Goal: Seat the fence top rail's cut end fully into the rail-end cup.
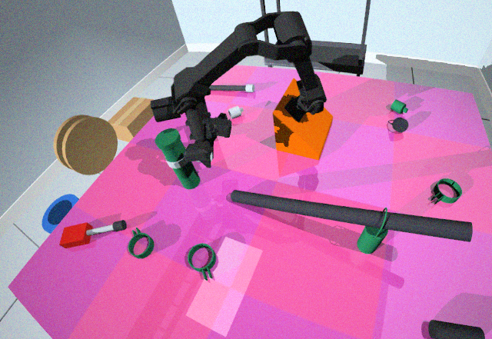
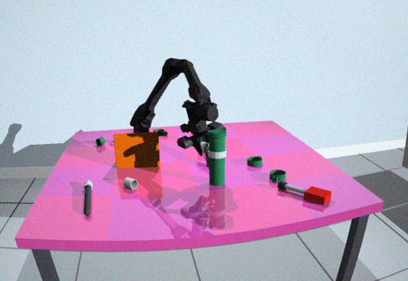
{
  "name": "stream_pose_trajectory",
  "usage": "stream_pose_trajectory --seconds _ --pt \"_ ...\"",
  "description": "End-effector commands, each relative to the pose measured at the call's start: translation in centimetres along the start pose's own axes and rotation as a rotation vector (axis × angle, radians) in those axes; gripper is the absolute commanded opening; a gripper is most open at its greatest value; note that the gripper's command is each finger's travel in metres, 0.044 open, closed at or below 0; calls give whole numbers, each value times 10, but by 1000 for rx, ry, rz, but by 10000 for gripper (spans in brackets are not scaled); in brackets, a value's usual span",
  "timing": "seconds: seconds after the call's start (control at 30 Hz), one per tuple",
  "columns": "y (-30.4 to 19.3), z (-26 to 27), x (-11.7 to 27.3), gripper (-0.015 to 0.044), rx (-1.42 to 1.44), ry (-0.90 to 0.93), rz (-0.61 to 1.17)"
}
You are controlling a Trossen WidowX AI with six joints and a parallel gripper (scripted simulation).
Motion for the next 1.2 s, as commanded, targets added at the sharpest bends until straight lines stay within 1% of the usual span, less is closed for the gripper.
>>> stream_pose_trajectory --seconds 0.0,1.17 --pt "0 -4 -2 0 -38 -2 9" --pt "-3 -29 -8 0 -308 -3 79"
Point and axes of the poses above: the point midway between the two fingers, 35 mm back from their tips, its own x axis back along the fingers, its own z axis across the jaws, y = z × x, the point moved 2 cm from there along x, back along the fingers
